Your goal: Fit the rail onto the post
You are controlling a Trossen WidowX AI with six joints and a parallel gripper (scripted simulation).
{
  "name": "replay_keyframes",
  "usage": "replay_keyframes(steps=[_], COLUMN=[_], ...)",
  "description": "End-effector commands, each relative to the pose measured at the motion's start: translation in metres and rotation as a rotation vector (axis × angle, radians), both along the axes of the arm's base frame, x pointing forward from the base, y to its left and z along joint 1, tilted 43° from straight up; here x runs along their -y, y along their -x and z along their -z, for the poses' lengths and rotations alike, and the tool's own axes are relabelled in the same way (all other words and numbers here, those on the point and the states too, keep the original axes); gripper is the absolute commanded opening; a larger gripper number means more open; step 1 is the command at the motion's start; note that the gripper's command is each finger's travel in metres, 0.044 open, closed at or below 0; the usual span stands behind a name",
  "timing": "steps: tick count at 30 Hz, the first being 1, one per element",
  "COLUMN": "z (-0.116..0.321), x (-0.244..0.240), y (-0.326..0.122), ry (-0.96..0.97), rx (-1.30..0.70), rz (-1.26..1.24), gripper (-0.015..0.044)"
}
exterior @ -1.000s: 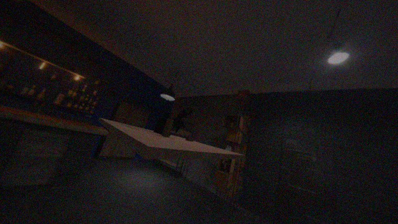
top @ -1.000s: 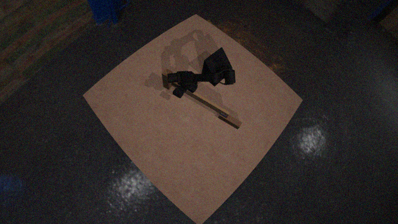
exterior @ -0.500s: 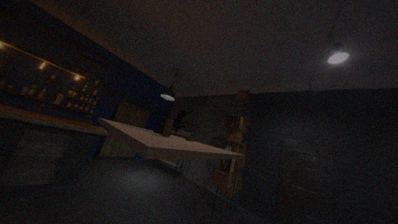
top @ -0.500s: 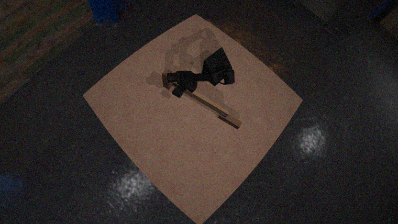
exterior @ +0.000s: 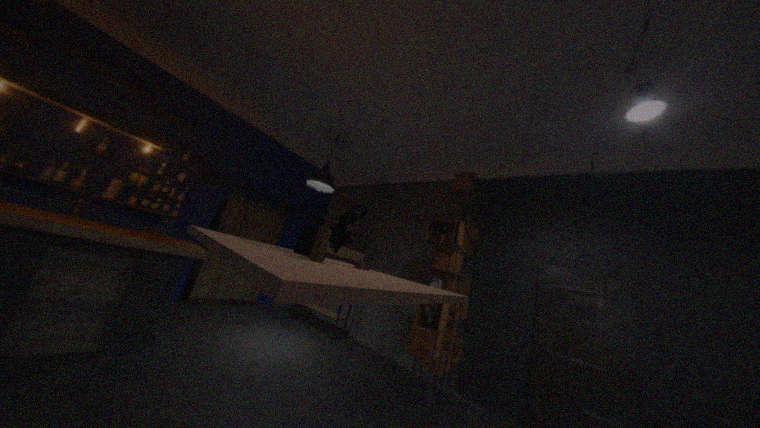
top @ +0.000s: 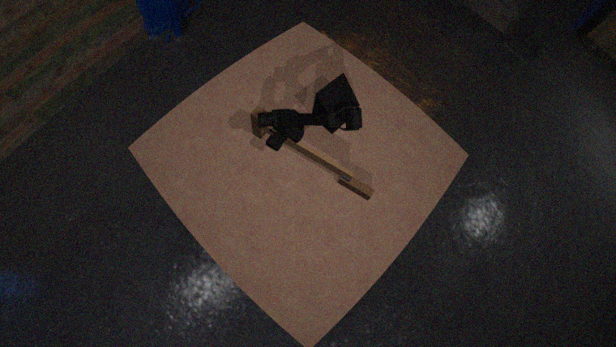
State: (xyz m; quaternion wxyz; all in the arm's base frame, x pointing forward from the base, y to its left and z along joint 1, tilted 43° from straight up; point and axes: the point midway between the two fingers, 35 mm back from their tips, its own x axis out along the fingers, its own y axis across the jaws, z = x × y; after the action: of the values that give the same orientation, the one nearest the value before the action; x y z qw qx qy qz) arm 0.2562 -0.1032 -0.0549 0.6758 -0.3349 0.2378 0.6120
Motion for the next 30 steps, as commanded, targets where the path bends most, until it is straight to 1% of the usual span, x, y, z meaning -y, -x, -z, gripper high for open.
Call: replay_keyframes(steps=[1,29,30], z=[-0.0002,0.0034,0.0035], x=[0.0054,0.0097,0.0037], y=[-0.0022,-0.0026,-0.0005], ry=[0.007,0.007,-0.004], rx=[0.010,0.010,-0.001], rz=[0.007,0.007,-0.002], gripper=[0.0000,0.0000,0.0026])
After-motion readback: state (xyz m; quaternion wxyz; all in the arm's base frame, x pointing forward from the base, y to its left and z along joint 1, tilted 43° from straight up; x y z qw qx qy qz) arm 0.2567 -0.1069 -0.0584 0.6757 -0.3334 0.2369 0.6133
